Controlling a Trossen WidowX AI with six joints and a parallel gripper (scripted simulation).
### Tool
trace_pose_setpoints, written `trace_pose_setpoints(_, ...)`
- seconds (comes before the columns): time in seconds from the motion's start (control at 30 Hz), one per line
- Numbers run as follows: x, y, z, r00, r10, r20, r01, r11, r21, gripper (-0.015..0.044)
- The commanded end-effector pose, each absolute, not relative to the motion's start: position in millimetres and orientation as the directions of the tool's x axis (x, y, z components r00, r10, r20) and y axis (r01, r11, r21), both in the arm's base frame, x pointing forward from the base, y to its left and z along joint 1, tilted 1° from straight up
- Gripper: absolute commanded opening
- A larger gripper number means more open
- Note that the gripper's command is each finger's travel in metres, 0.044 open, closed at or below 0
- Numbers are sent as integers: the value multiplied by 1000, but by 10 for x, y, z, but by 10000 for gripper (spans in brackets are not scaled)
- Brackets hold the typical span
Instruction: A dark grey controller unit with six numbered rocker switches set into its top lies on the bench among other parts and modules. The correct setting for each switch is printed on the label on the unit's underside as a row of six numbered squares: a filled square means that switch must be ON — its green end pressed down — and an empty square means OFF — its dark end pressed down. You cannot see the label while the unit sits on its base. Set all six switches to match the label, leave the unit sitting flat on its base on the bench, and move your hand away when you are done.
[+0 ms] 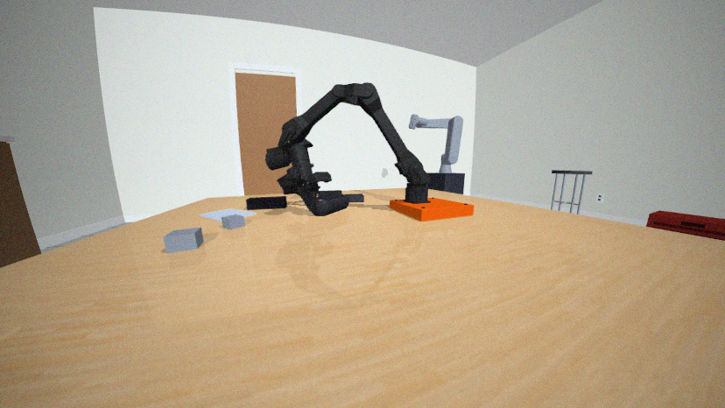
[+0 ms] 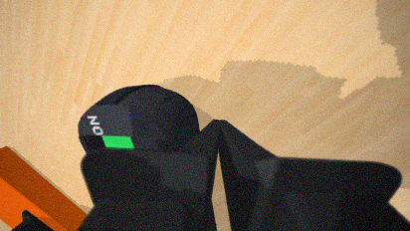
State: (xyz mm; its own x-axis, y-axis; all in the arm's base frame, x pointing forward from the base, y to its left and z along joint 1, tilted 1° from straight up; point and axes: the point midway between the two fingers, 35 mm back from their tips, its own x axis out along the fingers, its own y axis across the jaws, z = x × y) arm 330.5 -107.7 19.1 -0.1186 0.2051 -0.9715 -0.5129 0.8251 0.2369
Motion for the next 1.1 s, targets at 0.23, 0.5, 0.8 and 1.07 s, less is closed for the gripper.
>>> trace_pose_setpoints(0.23,3208,-965,173,-136,216,-967,-508,822,256,0)
trace_pose_setpoints(0.5,3182,-933,171,-136,217,-967,-508,822,256,0)
trace_pose_setpoints(0.8,3159,-904,169,-136,217,-967,-508,822,256,0)
trace_pose_setpoints(1.07,3135,-875,168,-137,217,-967,-508,822,256,0)
